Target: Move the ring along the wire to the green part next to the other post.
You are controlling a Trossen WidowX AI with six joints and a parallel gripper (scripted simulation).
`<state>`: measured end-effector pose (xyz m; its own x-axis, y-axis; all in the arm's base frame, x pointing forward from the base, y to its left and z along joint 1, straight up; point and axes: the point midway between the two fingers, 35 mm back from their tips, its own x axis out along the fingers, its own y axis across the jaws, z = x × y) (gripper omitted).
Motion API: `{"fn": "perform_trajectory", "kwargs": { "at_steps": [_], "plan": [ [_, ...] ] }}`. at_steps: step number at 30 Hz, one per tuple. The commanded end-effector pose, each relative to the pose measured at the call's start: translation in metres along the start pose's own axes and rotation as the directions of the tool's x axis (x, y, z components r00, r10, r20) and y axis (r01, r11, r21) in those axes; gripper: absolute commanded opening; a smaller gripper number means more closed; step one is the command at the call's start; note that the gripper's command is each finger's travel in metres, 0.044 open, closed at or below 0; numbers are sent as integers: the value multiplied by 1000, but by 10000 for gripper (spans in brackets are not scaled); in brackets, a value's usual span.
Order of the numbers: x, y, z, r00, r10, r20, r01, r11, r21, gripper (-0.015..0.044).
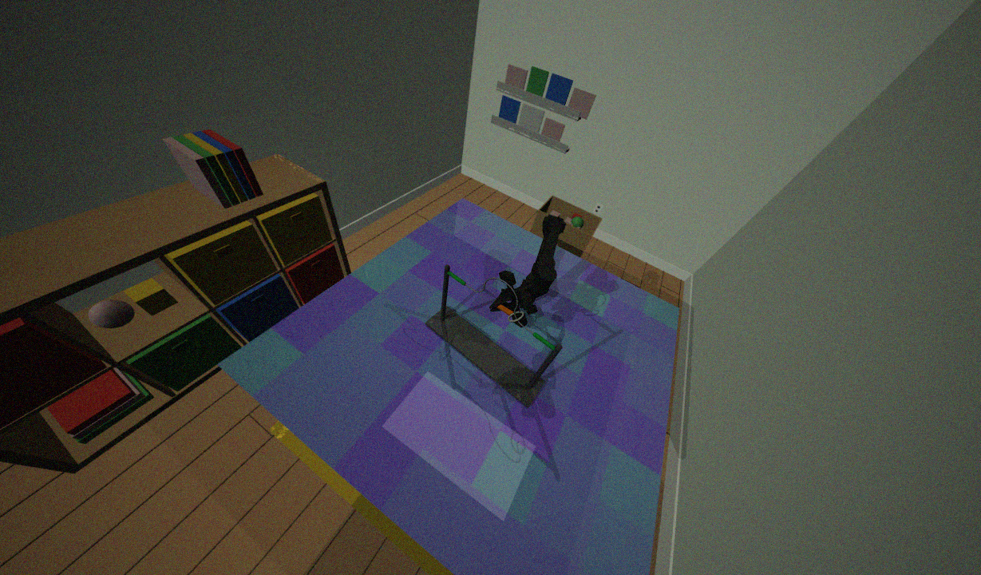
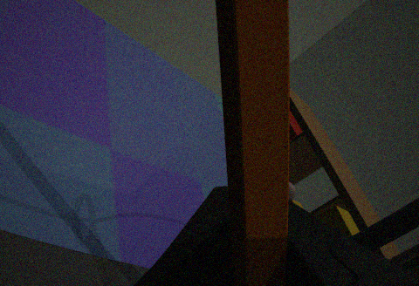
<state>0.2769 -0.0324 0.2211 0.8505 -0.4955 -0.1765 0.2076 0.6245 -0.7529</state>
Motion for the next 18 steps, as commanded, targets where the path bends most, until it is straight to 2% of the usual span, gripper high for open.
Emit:
{"fn": "perform_trajectory", "kwargs": {
  "at_steps": [1, 18],
  "plan": [
    [-1, 15, -1, 999, 45, -2, -44, 997, 70, -150],
    [-16, 71, 14, 977, 214, -6, -192, 889, 416, -150]
  ]
}}
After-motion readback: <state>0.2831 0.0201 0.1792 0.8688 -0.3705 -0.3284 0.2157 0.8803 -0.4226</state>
